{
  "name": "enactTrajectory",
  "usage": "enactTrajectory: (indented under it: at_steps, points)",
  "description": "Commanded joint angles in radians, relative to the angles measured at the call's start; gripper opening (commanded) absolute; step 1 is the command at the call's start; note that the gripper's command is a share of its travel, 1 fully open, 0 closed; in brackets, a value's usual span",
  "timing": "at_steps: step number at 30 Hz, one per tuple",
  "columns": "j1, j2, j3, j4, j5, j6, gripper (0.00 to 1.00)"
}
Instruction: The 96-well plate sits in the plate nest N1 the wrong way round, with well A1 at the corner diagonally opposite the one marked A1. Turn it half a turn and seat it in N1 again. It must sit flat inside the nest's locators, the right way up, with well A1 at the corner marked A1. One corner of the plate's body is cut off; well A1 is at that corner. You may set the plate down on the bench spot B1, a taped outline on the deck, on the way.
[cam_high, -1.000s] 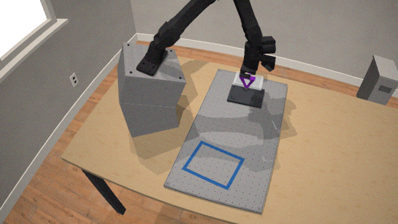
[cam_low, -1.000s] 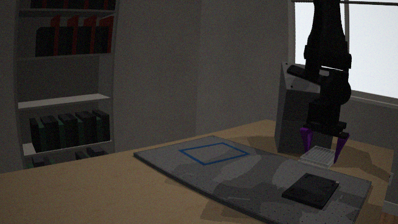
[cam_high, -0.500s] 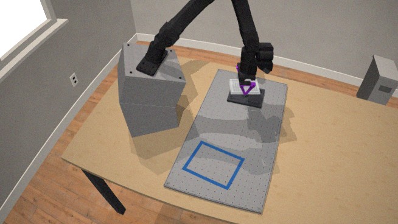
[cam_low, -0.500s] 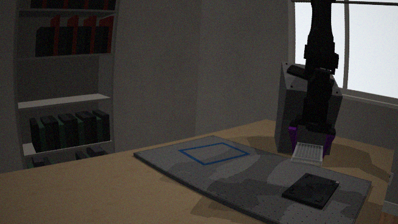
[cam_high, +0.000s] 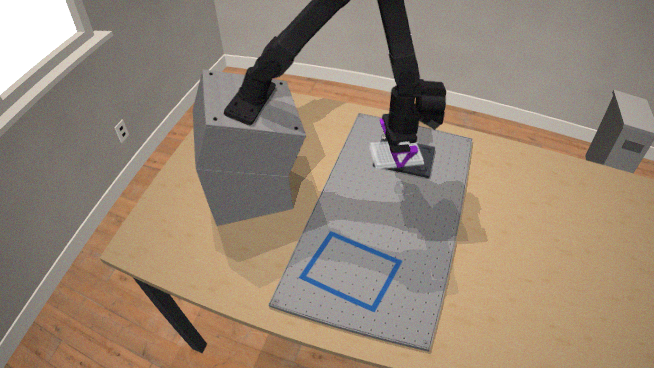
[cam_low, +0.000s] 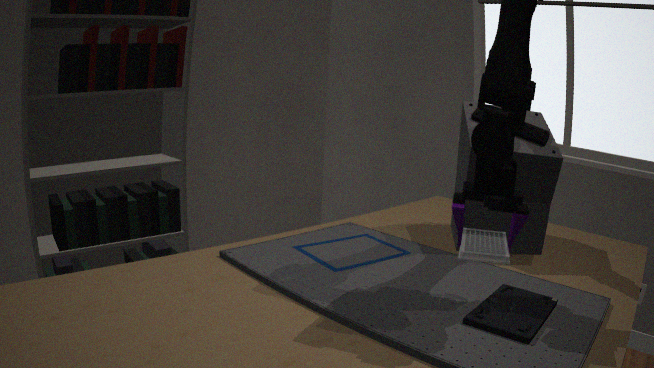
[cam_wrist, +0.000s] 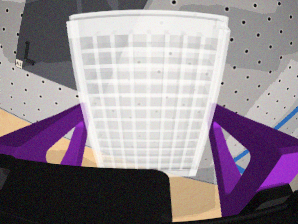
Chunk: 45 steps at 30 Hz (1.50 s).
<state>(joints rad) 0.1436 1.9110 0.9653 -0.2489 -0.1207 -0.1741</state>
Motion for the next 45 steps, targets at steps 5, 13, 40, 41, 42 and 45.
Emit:
enactTrajectory:
  at_steps: [5,13,40,41,42,45]
  points:
    - [-0.051,-0.011,-0.023,0.040,-0.029,-0.074,0.00]
    - [-0.129,-0.006,-0.056,0.065,-0.058,-0.147,0.00]
    - [-0.363,0.051,-0.090,0.106,-0.140,-0.371,0.00]
    - [-0.374,0.055,-0.089,0.106,-0.144,-0.381,0.00]
    - [-0.384,0.058,-0.088,0.107,-0.147,-0.391,0.00]
    - [-0.415,0.071,-0.085,0.107,-0.157,-0.421,0.00]
